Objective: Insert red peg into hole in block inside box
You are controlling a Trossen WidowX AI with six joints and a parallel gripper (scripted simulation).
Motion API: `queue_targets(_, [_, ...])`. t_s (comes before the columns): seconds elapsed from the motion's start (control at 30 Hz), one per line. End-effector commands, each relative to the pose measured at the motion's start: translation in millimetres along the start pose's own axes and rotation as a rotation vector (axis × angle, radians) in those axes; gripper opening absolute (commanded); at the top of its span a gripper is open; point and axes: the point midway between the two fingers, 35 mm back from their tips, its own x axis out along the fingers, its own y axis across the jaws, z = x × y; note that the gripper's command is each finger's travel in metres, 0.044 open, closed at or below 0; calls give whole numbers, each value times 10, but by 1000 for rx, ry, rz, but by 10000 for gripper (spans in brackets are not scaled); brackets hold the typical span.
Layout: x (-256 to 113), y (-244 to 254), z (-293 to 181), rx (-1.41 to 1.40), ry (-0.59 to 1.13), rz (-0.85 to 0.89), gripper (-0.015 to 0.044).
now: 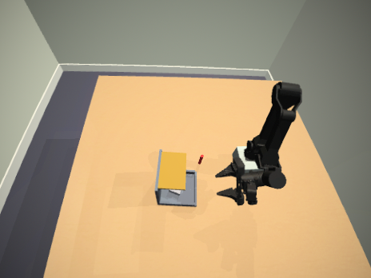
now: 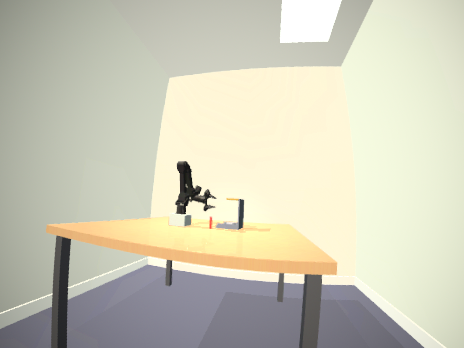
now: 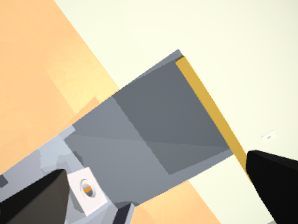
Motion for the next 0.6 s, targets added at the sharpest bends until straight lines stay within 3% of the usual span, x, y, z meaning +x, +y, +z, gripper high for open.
queue_targets(0.0, [4, -1, -3, -5, 1, 0, 426])
queue_targets(0.57, [334, -144, -304, -508, 121, 65, 440])
